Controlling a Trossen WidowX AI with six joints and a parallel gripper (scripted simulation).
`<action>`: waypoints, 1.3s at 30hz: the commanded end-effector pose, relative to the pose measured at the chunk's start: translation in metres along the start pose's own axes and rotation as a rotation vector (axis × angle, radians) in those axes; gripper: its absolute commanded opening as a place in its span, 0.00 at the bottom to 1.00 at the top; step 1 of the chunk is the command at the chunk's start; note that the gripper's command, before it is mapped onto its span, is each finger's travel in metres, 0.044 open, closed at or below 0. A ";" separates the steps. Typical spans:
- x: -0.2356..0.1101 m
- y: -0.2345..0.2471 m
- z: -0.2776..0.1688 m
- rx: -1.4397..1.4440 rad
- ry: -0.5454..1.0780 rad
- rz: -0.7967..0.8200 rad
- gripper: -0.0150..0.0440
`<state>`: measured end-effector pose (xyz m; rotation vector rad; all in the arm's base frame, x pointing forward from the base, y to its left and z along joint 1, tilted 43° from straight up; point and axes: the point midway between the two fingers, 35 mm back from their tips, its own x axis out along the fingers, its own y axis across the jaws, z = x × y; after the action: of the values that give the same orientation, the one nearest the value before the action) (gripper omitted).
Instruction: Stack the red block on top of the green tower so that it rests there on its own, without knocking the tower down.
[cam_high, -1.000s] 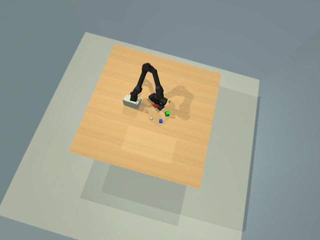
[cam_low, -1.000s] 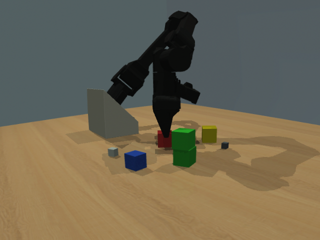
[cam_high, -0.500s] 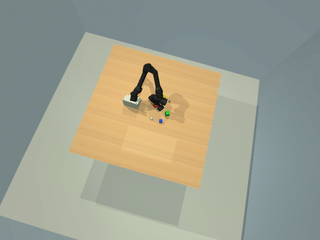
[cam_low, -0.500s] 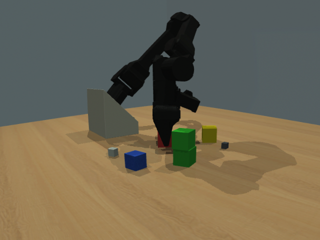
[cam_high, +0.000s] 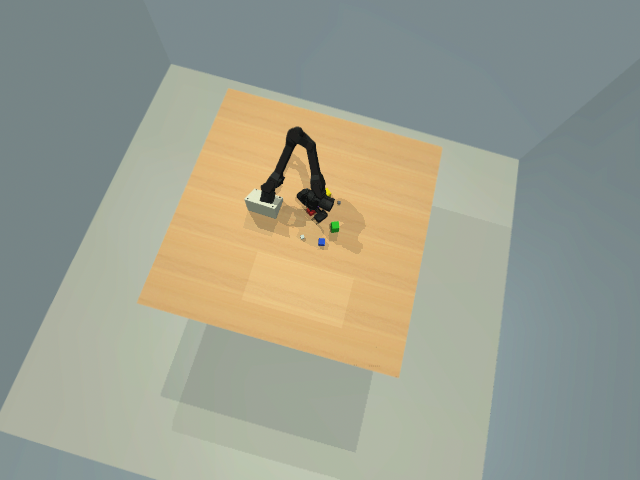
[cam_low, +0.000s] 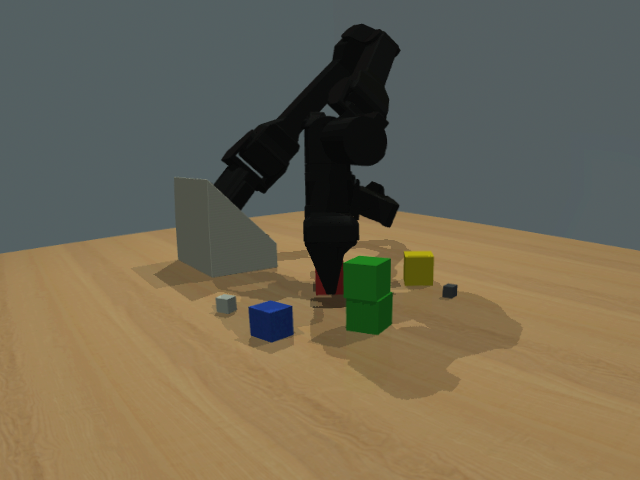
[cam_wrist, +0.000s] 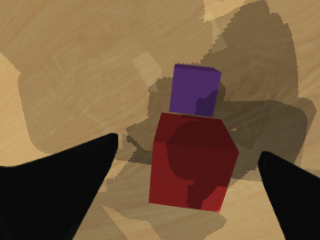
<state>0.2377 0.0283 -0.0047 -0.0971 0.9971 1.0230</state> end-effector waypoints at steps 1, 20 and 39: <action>0.000 0.000 0.000 0.005 -0.003 0.005 0.91; -0.008 0.000 0.000 0.005 -0.002 0.004 0.26; -0.095 -0.002 -0.001 0.006 0.002 0.002 0.25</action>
<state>0.2268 -0.0274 0.0525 -0.0783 1.0039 1.0235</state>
